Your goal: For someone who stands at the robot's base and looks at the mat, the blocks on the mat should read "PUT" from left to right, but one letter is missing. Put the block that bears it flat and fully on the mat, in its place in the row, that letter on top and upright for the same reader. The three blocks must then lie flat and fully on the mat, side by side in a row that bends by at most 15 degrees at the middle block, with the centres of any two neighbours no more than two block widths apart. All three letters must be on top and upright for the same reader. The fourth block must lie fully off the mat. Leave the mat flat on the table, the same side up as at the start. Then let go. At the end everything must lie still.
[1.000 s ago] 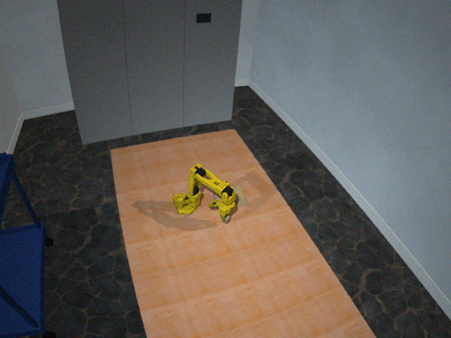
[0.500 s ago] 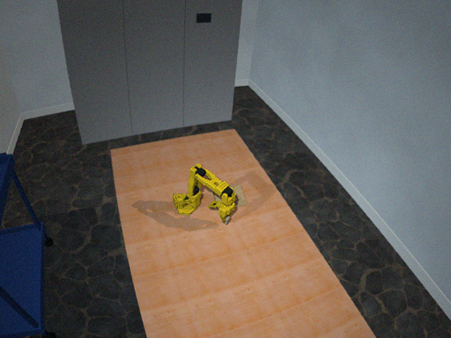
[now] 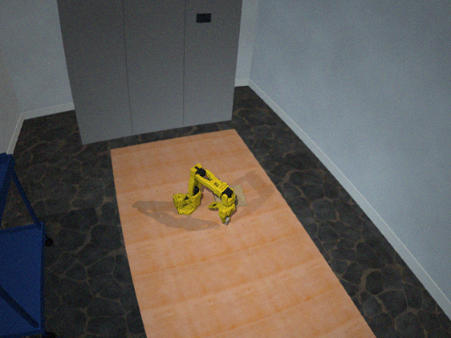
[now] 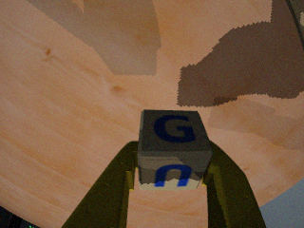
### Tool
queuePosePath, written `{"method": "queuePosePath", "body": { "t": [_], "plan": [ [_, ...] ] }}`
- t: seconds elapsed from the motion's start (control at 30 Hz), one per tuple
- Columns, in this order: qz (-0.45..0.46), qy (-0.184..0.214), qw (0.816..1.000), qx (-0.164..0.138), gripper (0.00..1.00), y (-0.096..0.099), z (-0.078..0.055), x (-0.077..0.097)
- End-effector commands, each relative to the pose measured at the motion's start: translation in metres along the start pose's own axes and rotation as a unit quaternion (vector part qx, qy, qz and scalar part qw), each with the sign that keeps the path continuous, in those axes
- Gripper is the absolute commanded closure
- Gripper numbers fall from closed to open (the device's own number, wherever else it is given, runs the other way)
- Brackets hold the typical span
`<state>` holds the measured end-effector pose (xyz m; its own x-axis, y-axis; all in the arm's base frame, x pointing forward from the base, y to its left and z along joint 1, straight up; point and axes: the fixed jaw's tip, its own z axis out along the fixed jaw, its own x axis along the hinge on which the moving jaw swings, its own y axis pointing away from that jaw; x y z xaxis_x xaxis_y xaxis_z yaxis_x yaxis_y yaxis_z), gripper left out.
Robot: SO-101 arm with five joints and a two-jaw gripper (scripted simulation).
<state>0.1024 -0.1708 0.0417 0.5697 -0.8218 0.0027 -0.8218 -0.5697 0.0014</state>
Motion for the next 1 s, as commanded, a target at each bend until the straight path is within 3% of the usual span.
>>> {"method": "queuePosePath", "body": {
  "t": [0.0,0.97],
  "plan": [
    [0.0,0.024,1.0,0.0,1.0,0.0006,-0.0052,0.0056],
    [0.0,0.024,1.0,0.0,1.0,0.0006,0.0038,0.0059]
  ]
}}
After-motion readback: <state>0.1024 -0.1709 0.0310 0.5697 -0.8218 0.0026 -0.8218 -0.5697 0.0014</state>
